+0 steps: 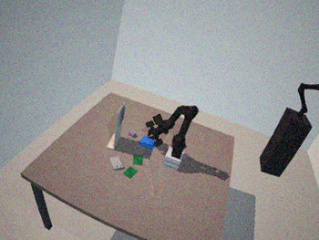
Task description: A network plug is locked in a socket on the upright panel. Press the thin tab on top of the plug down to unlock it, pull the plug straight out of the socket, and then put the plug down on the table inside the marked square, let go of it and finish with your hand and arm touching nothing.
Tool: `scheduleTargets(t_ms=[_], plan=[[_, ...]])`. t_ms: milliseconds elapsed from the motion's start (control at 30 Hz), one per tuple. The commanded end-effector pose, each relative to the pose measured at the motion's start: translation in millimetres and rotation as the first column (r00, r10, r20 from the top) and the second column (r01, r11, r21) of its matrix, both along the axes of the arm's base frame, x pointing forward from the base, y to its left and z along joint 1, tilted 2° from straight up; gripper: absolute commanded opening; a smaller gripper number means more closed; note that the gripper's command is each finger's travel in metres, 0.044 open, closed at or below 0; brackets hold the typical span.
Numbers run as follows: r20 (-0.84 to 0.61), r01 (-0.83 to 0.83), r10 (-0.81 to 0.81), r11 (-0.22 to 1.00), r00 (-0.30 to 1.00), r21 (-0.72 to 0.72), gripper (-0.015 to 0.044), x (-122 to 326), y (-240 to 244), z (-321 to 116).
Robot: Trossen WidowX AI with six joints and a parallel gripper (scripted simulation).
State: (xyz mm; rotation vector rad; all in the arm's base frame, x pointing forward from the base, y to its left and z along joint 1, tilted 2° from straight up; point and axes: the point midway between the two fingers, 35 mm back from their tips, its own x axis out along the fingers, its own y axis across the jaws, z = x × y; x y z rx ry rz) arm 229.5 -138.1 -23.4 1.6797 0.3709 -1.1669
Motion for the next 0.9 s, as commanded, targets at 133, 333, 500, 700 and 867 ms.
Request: scheduleTargets(t_ms=[133,333,500,700,867], plan=[[-0.004,0.000,0.000,1.000,1.000,-0.004,0.0000,-1,0,-8],[-0.004,0.000,0.000,1.000,1.000,-0.004,0.0000,-2,0,-13],[-0.004,0.000,0.000,1.000,1.000,-0.004,0.0000,-2,1,-16],[-0.004,0.000,0.000,1.000,1.000,-0.004,0.0000,-3,1,-21],[-0.004,0.000,0.000,1.000,1.000,-0.004,0.0000,-3,2,-25]])
